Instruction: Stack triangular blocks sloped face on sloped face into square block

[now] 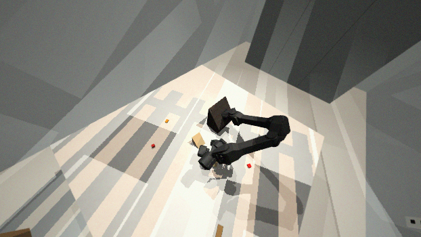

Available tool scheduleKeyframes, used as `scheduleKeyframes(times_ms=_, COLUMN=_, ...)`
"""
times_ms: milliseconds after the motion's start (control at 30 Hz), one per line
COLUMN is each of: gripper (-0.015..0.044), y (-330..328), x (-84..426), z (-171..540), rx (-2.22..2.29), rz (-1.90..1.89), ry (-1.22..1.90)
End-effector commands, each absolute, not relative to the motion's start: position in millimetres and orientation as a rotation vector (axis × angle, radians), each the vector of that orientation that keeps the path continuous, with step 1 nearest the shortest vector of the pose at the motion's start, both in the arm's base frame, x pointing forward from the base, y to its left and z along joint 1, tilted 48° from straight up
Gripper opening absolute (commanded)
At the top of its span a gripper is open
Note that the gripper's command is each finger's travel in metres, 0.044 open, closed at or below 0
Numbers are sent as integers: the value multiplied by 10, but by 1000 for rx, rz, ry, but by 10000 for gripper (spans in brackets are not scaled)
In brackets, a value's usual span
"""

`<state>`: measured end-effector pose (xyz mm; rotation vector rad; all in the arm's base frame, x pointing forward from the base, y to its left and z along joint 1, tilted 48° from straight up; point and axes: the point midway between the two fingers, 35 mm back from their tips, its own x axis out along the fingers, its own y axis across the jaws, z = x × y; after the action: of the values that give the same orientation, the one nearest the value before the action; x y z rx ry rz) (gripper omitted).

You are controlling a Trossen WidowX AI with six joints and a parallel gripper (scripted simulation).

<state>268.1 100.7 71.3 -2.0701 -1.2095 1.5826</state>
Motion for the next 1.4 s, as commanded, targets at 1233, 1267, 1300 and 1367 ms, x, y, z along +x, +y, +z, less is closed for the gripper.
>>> scheduleKeyframes(times_ms=1233, gripper=0, y=907, x=2690, z=828, rx=-2399, rz=1334, ry=-1807)
scheduleKeyframes(times_ms=1267, gripper=0, y=907, x=2689, z=828, rx=-2412, rz=1319, ry=-1836)
scheduleKeyframes(times_ms=1300, gripper=0, y=907, x=2689, z=828, rx=-2425, rz=1303, ry=-1866)
scheduleKeyframes(times_ms=1367, gripper=0, y=908, x=2688, z=829, rx=-2448, rz=1271, ry=-1924)
